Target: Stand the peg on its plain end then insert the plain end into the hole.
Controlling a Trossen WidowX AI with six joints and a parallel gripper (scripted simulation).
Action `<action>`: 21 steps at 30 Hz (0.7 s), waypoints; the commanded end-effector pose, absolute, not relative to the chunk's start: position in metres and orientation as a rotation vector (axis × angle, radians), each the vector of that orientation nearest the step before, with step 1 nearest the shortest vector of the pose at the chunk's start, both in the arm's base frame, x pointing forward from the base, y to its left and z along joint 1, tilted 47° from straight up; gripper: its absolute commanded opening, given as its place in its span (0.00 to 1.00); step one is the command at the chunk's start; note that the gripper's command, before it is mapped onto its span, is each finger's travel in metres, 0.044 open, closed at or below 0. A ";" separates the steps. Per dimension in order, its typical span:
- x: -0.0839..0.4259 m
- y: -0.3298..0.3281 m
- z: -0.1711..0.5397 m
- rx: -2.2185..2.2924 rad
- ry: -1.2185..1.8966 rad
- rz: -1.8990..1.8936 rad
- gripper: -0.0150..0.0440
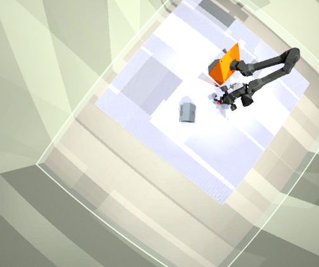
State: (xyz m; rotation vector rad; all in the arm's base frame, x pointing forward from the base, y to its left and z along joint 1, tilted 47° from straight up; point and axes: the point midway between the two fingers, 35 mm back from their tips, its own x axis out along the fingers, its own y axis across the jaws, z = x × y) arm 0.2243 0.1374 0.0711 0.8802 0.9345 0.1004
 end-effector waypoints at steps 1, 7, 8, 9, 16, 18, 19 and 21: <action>0.222 0.136 0.071 0.885 0.903 0.082 0.34; 0.218 0.136 0.073 0.884 0.854 0.058 0.34; 0.217 0.136 0.073 0.884 0.846 0.054 0.34; 0.217 0.136 0.074 0.883 0.838 0.051 0.34; 0.212 0.136 0.075 0.882 0.782 0.023 0.34; 0.211 0.136 0.076 0.881 0.766 0.016 0.34; 0.210 0.136 0.076 0.881 0.758 0.012 0.34; 0.209 0.136 0.077 0.880 0.742 0.004 0.34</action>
